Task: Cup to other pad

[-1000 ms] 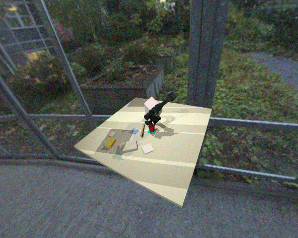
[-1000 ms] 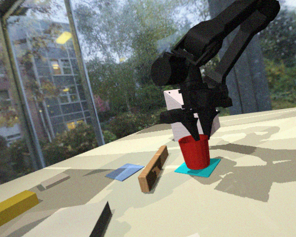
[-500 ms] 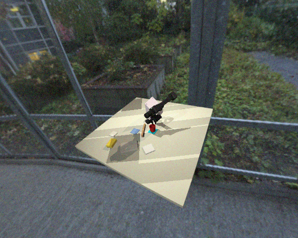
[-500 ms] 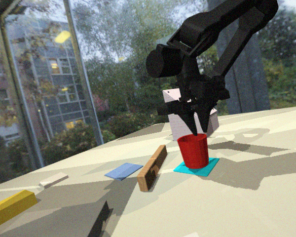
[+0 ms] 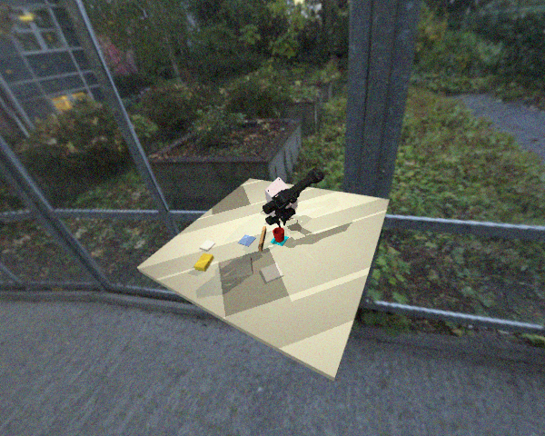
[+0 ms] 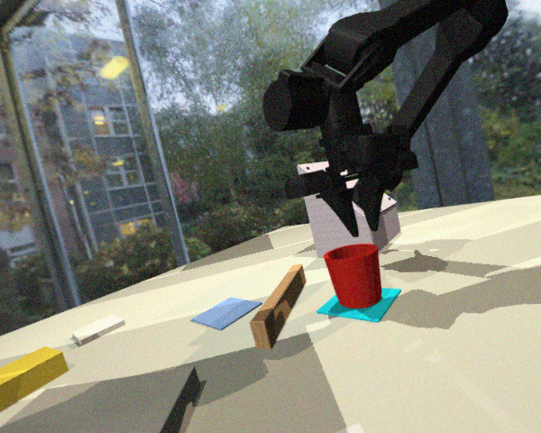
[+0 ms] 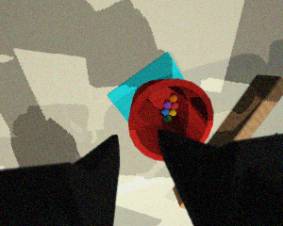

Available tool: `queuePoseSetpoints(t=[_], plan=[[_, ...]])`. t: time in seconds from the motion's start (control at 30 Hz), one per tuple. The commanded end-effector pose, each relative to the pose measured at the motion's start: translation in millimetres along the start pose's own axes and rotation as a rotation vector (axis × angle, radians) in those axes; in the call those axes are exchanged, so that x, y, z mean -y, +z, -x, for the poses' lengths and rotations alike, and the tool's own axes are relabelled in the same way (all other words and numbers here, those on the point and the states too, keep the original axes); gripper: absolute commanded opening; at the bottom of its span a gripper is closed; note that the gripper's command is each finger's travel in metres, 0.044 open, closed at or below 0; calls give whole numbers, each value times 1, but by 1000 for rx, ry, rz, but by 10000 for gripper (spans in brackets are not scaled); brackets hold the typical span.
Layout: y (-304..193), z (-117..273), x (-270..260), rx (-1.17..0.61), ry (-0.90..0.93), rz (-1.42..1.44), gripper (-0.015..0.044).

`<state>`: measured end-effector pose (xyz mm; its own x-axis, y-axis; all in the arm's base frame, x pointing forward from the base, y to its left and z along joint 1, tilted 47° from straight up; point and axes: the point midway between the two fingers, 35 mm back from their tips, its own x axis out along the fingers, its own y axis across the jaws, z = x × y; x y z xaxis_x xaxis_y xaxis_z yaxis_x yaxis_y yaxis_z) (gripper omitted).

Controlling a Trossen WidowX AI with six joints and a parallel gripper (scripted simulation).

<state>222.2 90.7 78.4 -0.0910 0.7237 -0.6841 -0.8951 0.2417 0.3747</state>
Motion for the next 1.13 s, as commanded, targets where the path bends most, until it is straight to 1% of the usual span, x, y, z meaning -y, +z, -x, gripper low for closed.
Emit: queuePoseSetpoints(t=[0.0, 0.3, 0.83, 1.1], plan=[[0, -1, 0, 0, 0, -2, 206], [0, 5, 1, -2, -1, -1, 440], [0, 61, 1, -5, -5, 5, 440], [0, 59, 1, 0, -4, -2, 440]])
